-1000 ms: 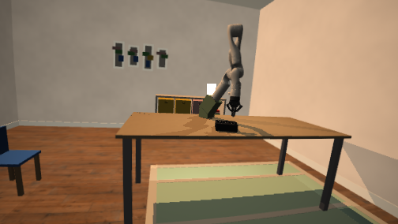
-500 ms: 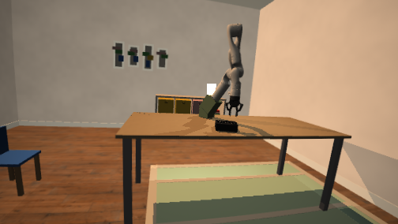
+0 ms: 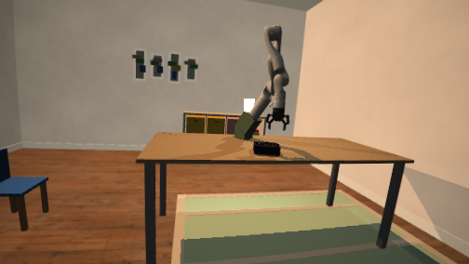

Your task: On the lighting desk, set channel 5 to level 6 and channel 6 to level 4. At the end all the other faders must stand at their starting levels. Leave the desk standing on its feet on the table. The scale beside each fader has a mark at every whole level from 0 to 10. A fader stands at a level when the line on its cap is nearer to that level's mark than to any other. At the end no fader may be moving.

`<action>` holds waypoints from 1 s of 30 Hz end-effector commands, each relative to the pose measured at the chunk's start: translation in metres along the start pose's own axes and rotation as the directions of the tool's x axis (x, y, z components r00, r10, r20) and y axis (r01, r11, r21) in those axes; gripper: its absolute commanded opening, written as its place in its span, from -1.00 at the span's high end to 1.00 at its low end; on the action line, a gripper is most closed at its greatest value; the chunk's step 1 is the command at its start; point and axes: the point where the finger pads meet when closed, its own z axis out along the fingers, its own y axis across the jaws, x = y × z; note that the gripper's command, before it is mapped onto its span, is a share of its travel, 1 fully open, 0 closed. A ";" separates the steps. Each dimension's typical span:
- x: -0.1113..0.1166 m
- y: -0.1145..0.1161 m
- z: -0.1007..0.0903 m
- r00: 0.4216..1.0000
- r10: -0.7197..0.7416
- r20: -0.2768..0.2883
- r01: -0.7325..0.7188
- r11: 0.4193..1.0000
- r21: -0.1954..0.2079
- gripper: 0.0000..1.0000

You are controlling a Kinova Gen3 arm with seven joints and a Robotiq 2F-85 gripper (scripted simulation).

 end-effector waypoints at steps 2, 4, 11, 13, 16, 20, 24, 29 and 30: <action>-0.005 -0.012 -0.014 1.000 0.028 0.015 -0.028 1.000 0.007 -1.00; -0.005 -0.012 -0.021 1.000 0.028 0.015 -0.028 1.000 0.007 -1.00; -0.005 -0.011 -0.040 1.000 0.028 0.015 -0.028 1.000 0.007 -1.00; -0.005 -0.011 -0.042 1.000 0.028 0.015 -0.028 1.000 0.007 -1.00; -0.005 -0.011 -0.043 1.000 0.028 0.015 -0.028 1.000 0.007 -1.00; -0.005 -0.011 -0.043 1.000 0.028 0.015 -0.028 1.000 0.007 -1.00; -0.005 -0.011 -0.043 1.000 0.028 0.015 -0.028 1.000 0.007 -1.00; -0.005 -0.011 -0.043 1.000 0.028 0.015 -0.028 1.000 0.007 -1.00; -0.005 -0.011 -0.043 1.000 0.028 0.015 -0.028 1.000 0.007 -1.00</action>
